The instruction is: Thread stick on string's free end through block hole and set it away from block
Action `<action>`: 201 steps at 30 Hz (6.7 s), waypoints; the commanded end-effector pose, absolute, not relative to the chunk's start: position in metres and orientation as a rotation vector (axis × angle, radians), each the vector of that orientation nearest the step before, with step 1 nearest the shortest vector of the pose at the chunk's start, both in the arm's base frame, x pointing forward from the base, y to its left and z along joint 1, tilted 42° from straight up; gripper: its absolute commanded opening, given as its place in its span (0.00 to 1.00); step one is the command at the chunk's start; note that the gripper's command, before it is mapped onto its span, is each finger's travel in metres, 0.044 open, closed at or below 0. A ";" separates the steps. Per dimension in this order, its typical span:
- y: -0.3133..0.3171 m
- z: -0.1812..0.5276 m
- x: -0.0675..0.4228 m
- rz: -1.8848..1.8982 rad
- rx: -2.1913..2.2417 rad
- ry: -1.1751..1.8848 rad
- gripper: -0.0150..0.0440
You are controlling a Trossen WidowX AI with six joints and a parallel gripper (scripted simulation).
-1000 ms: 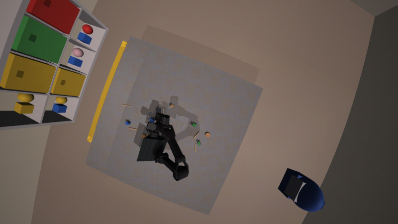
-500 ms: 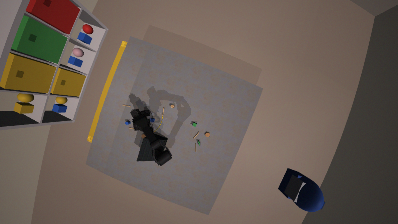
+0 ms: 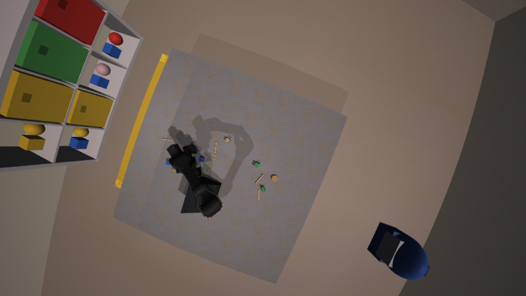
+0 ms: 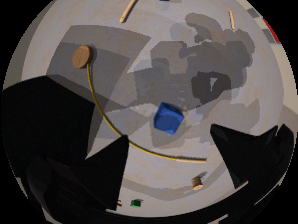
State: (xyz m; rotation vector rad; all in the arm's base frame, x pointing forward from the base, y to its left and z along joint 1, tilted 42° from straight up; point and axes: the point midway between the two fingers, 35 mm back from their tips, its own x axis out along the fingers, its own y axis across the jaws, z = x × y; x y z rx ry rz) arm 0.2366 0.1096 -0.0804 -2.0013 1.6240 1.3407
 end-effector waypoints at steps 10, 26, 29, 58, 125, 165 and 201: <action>0.110 -0.080 0.237 1.341 -2.001 1.624 0.65; 0.110 -0.080 0.237 1.341 -2.001 1.624 0.25; 0.110 -0.080 0.237 1.341 -2.001 1.624 0.25; 0.110 -0.080 0.237 1.341 -2.001 1.624 0.57; 0.053 -0.033 0.308 -0.467 -0.664 1.571 0.78; 0.032 -0.058 0.308 -0.467 -0.664 1.571 0.46; 0.015 -0.077 0.307 -0.471 -0.656 1.569 0.25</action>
